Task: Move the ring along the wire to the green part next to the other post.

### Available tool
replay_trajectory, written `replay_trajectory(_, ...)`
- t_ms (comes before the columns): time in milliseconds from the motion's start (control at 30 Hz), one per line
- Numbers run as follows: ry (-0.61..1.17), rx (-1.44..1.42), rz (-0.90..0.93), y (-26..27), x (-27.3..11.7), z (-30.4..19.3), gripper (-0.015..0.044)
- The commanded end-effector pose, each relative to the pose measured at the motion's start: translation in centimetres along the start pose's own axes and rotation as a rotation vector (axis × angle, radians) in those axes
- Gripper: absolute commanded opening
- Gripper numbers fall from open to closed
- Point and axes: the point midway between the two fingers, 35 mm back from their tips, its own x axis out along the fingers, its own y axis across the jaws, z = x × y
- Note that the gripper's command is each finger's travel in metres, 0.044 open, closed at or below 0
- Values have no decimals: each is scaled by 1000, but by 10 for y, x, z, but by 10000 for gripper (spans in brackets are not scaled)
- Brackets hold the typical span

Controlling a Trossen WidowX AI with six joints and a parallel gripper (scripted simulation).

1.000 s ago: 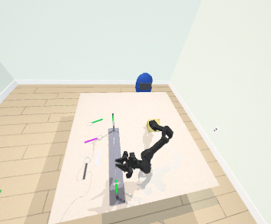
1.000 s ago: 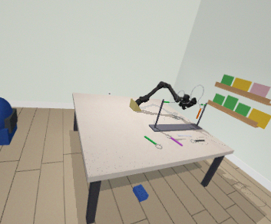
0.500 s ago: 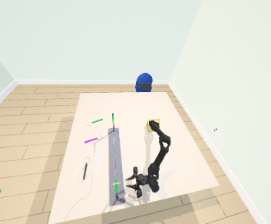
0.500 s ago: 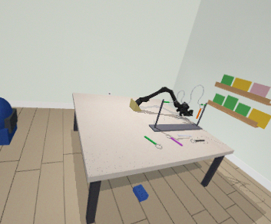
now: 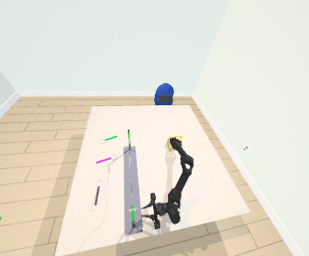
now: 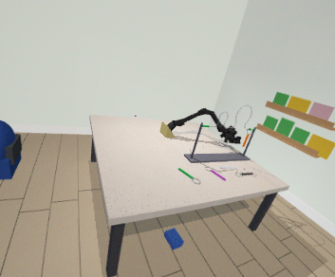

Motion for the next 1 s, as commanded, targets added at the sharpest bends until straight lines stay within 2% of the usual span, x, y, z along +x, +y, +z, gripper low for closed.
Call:
replay_trajectory(0, 3, -3, 7, 2, 11, 14, 160)
replay_trajectory(967, 1, -4, 9, 5, 50, 14, 160)
